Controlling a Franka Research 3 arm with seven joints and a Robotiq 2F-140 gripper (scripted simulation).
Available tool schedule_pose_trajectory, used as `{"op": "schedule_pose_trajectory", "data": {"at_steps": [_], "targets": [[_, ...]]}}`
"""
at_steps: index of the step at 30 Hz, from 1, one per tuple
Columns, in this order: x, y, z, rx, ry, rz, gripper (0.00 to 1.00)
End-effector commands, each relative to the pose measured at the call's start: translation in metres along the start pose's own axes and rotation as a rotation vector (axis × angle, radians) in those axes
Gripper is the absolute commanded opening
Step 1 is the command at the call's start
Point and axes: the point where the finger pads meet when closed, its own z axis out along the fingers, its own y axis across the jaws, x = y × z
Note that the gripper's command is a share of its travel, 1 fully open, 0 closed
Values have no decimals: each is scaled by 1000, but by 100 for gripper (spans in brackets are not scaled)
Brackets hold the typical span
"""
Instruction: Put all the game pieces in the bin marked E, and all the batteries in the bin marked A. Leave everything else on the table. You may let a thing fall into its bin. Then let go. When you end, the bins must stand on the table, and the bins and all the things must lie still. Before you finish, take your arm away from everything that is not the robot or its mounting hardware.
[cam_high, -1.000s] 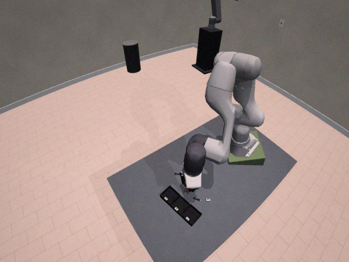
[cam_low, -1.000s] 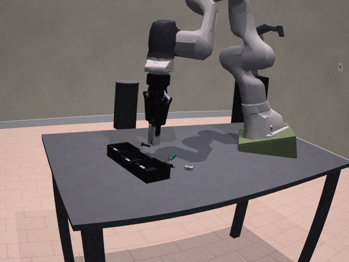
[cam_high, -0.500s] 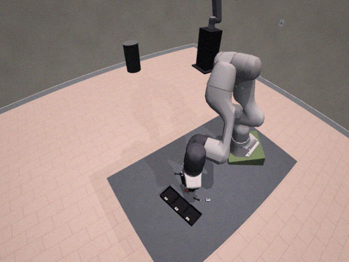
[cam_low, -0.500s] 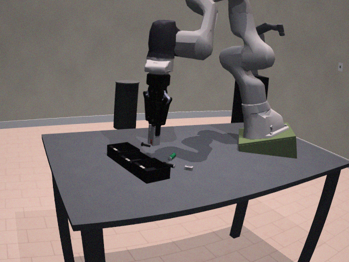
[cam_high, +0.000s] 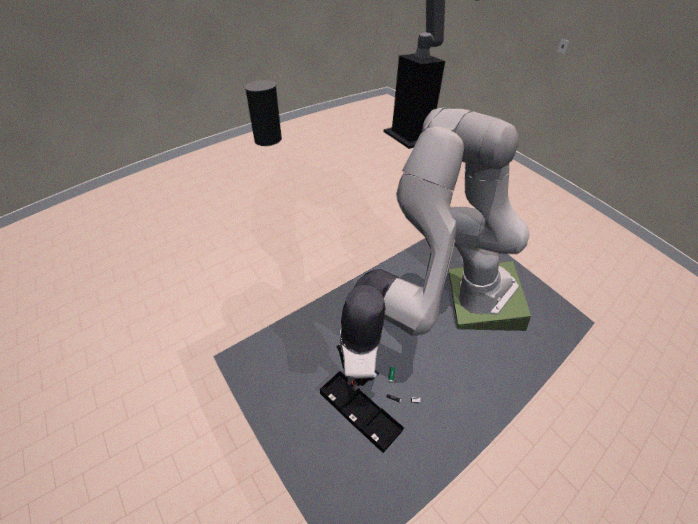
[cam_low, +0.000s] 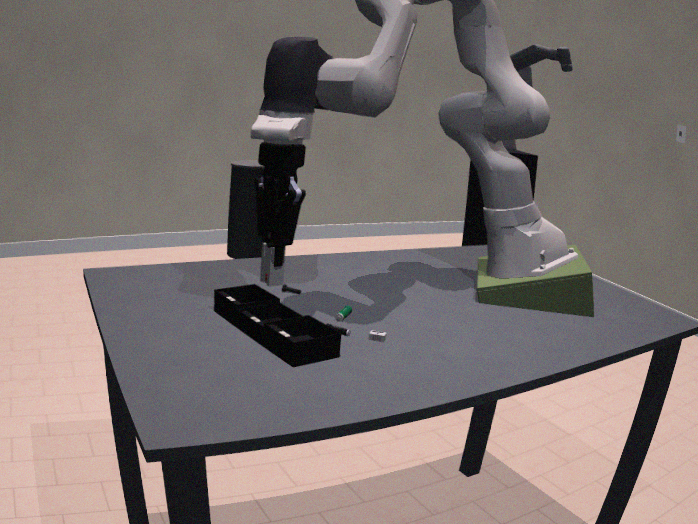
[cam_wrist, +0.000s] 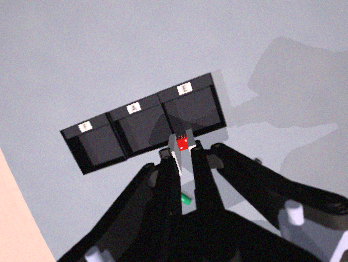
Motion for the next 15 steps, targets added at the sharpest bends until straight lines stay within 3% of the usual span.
{"op": "schedule_pose_trajectory", "data": {"at_steps": [1,5,15], "targets": [[9,10,2,7,-12,-46,7],[28,27,2,7,-12,-46,7],[27,28,2,7,-12,-46,7]]}}
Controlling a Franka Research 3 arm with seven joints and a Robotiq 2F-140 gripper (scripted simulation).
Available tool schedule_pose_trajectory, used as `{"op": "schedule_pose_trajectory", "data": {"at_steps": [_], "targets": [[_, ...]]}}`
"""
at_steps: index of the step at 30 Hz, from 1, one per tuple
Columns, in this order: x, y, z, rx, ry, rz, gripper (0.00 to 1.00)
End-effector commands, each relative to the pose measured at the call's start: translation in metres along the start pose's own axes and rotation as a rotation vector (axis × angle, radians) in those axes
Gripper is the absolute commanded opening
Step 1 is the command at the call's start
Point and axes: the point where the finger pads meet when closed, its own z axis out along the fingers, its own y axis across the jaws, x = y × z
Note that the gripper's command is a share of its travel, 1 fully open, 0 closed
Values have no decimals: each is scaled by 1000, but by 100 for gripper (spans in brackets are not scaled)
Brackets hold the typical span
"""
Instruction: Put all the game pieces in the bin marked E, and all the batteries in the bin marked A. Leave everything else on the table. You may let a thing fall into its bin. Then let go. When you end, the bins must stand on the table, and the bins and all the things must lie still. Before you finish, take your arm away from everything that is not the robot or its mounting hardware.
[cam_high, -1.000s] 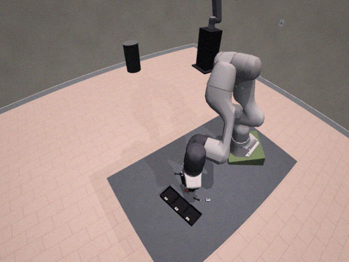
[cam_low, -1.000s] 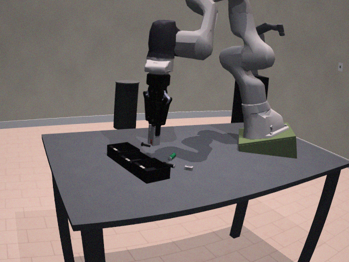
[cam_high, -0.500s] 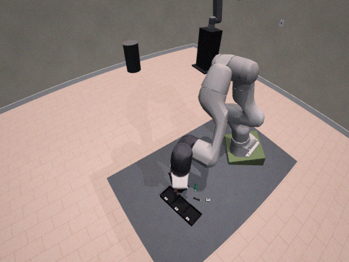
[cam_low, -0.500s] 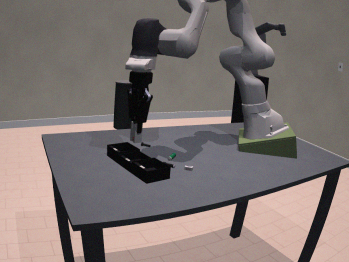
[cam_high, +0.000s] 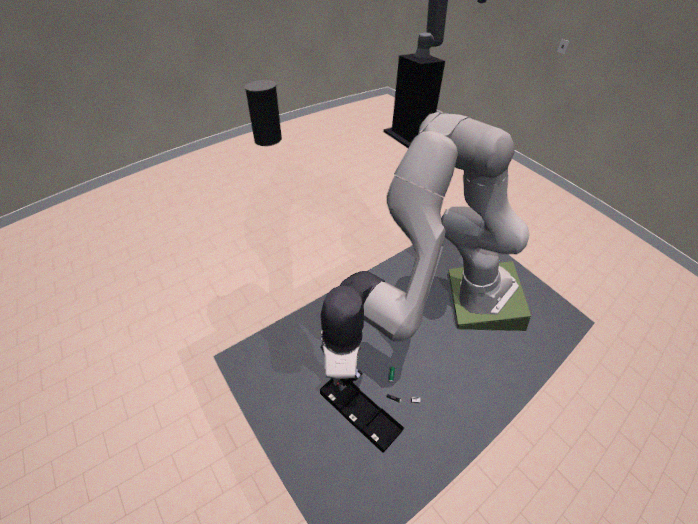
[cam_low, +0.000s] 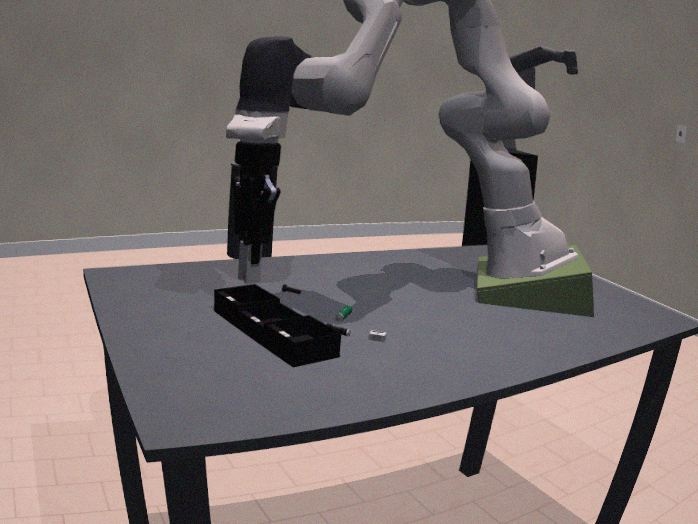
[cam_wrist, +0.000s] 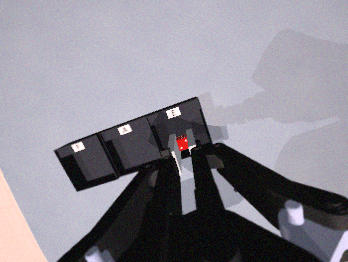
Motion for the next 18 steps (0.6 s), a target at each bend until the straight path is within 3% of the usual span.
{"op": "schedule_pose_trajectory", "data": {"at_steps": [1,18], "targets": [[-2,1,1,4,-8,-37,7],[-4,-1,1,4,-8,-37,7]]}}
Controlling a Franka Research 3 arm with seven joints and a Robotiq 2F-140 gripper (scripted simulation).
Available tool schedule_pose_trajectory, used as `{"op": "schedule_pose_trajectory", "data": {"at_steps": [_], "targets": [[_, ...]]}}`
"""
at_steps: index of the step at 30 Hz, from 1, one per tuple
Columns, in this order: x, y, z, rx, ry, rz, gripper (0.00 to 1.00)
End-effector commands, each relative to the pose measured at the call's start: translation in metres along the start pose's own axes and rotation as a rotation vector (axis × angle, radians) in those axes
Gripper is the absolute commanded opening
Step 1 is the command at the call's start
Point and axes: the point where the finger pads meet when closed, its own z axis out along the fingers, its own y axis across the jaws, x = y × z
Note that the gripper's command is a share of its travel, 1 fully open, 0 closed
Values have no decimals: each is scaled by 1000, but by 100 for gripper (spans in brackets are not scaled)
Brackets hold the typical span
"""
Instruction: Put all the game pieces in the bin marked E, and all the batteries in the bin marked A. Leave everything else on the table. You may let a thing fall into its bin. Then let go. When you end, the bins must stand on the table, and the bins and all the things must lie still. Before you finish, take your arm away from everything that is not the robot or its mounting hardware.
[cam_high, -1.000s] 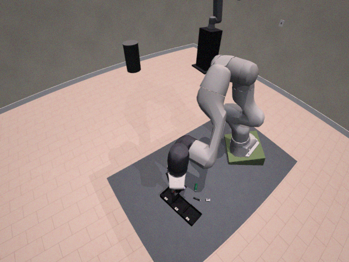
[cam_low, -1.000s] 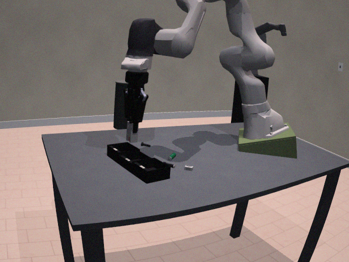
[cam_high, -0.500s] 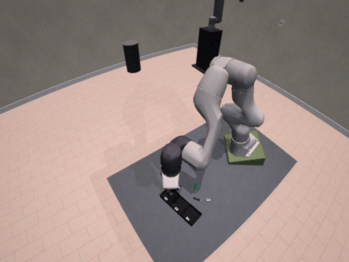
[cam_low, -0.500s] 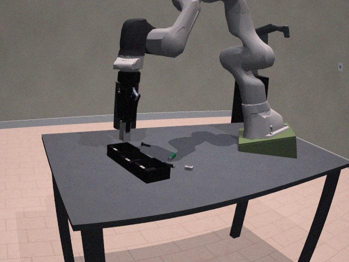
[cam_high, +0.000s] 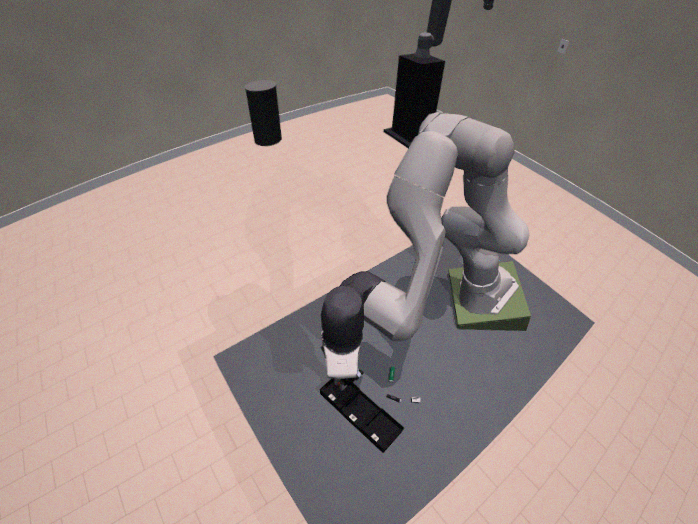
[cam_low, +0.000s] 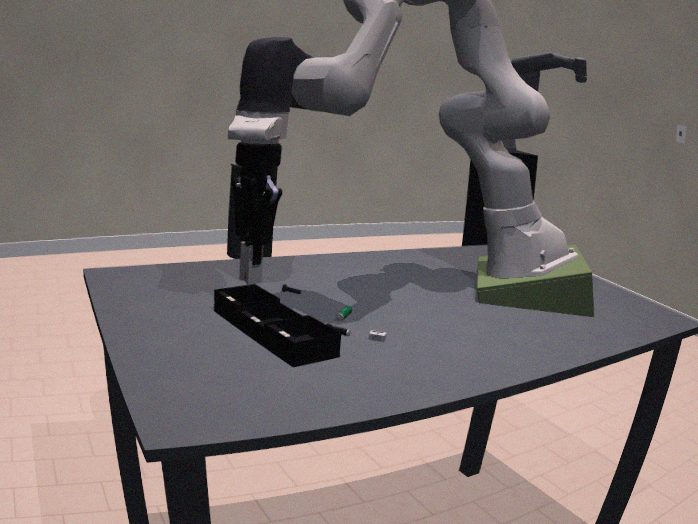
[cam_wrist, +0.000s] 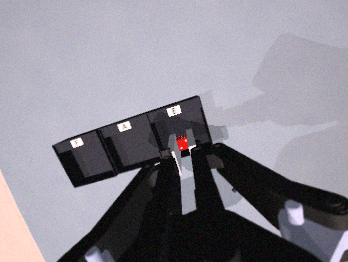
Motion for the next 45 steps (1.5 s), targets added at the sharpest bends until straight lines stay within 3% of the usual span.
{"op": "schedule_pose_trajectory", "data": {"at_steps": [1,5,29,45], "targets": [[-1,-1,0,2,-2,-9,7],[-1,-1,0,2,-2,-9,7],[-1,-1,44,2,-2,-9,7],[2,0,44,2,-2,-9,7]]}}
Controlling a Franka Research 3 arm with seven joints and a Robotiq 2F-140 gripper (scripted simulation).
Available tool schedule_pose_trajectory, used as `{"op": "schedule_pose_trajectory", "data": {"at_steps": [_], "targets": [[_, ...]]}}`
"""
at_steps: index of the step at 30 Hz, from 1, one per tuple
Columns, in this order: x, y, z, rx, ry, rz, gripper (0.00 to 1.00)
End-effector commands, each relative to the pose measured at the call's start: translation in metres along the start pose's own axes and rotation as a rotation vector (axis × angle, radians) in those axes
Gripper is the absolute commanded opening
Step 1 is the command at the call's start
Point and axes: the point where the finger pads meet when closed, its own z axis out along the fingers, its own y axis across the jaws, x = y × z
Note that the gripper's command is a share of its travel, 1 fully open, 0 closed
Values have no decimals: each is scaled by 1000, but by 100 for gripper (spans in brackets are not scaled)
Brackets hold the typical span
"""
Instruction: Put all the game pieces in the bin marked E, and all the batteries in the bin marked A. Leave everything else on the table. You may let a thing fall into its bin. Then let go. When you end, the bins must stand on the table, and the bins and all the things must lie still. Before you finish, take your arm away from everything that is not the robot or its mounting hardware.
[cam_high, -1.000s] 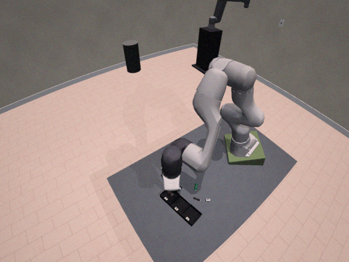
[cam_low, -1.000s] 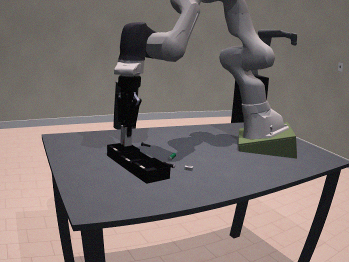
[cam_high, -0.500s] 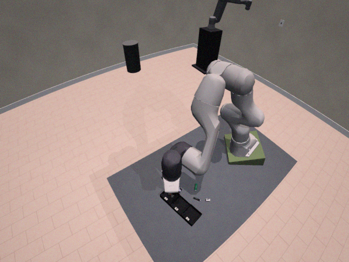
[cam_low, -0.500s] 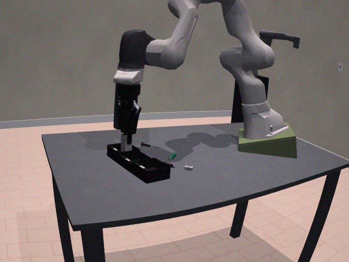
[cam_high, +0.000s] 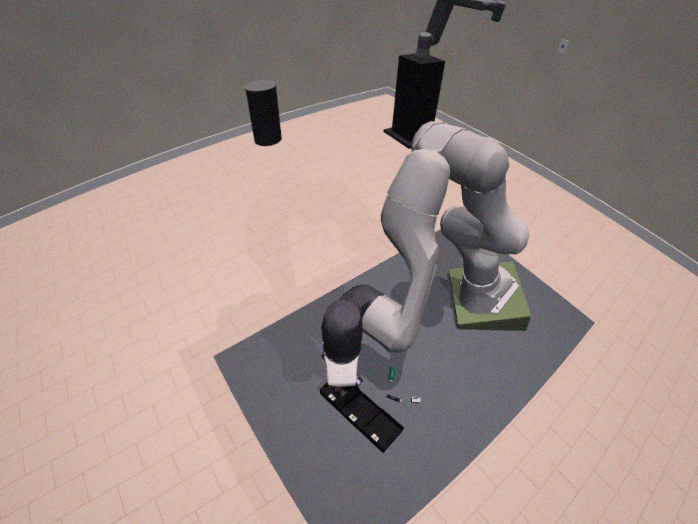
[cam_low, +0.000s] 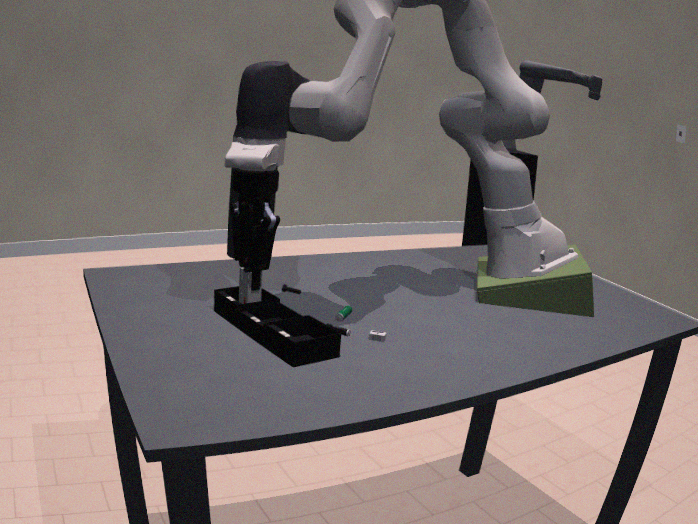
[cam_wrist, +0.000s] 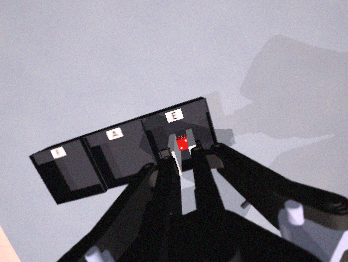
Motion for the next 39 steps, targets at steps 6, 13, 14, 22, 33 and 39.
{"op": "schedule_pose_trajectory", "data": {"at_steps": [6,13,14,22,33,39], "targets": [[1,1,1,1,2,-5,19],[1,1,1,1,2,-5,19],[1,1,1,1,2,-5,19],[1,1,-1,1,2,-5,19],[1,1,-14,1,2,-5,19],[1,1,-21,1,2,-5,19]]}}
